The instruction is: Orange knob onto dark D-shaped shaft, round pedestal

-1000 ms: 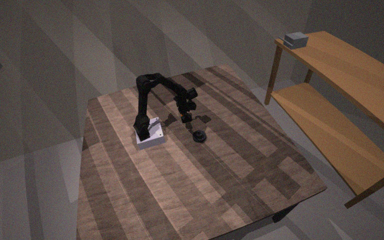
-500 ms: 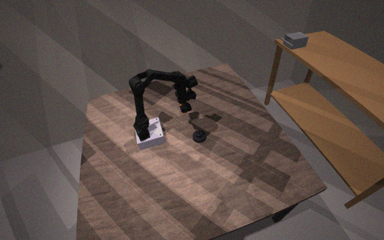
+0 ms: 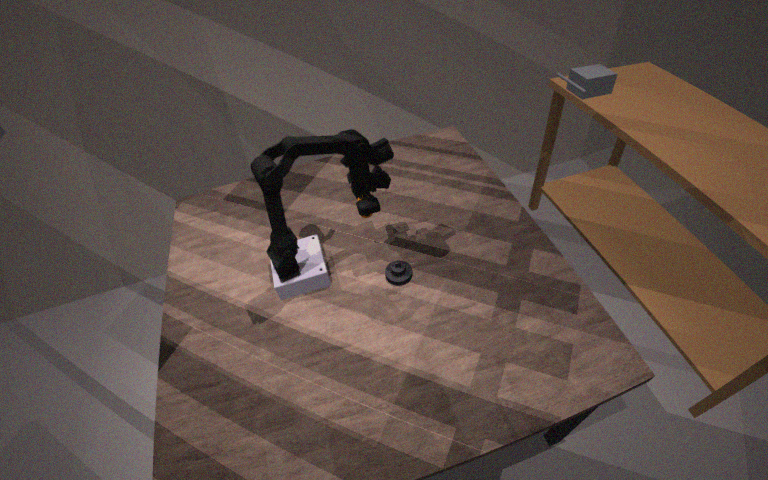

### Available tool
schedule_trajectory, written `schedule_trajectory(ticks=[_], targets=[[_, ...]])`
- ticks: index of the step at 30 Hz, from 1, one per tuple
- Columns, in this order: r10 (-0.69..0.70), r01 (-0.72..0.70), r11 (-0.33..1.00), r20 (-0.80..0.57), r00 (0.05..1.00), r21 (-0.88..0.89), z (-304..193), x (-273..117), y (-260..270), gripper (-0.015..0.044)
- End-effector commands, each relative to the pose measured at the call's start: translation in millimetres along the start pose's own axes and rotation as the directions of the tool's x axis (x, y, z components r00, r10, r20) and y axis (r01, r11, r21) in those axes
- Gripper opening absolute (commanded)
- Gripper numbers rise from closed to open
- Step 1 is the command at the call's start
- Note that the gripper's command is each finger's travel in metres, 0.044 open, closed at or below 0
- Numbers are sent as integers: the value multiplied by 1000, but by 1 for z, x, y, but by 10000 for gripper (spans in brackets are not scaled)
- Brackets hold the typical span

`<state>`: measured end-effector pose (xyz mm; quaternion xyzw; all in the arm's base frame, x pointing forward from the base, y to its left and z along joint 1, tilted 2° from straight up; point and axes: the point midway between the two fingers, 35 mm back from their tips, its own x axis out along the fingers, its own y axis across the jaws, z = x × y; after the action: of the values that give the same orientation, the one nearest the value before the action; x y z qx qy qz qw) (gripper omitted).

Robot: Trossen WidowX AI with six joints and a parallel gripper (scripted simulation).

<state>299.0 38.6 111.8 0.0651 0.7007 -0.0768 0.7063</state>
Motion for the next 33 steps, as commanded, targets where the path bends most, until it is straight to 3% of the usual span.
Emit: schedule_trajectory(ticks=[1,33], targets=[[-2,2,1000,6,1000,2,5,1,-8,0],[-14,14,1000,5,1000,-1,41,29,-96,0]])
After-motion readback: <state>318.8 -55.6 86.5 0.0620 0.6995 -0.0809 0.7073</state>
